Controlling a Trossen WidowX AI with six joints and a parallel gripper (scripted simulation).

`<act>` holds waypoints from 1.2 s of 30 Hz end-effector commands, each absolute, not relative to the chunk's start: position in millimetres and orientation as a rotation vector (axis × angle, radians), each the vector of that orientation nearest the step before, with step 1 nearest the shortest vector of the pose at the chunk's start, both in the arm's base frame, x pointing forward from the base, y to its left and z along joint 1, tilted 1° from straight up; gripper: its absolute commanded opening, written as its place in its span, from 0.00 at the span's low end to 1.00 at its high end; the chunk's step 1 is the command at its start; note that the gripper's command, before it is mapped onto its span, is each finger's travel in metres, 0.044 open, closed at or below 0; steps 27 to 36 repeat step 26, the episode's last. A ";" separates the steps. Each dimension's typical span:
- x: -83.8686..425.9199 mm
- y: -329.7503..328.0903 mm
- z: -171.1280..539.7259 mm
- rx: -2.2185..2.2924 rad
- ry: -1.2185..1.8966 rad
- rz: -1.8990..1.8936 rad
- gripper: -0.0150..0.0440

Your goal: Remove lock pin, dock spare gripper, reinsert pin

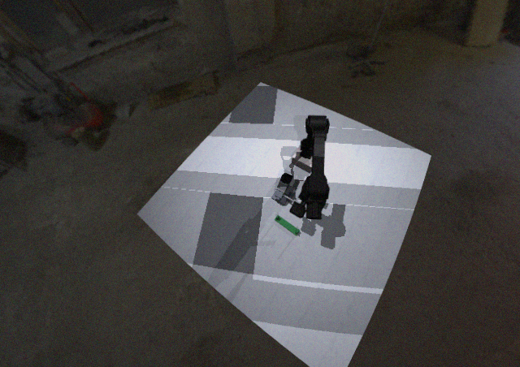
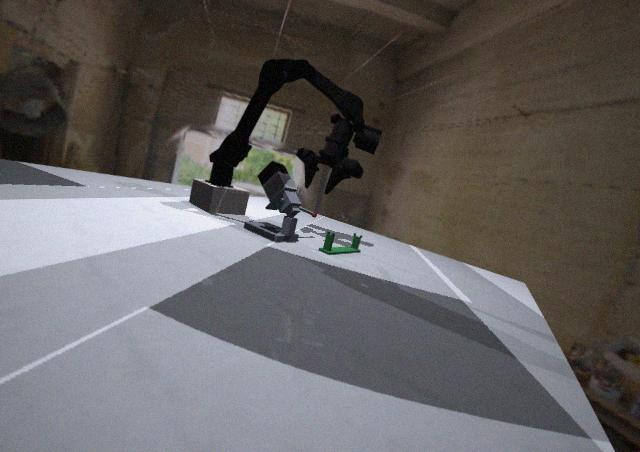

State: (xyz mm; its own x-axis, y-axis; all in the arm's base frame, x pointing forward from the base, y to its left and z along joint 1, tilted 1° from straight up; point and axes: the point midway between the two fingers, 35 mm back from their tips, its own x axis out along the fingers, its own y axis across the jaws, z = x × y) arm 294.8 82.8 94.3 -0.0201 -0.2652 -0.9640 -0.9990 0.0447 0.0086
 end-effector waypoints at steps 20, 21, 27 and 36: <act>294.9 82.9 94.4 -1.366 1.432 1.051 1.00; 294.9 82.9 94.4 -1.366 1.432 1.051 1.00; 294.9 82.9 94.4 -1.366 1.432 1.051 1.00; 294.9 82.9 94.4 -1.366 1.432 1.051 1.00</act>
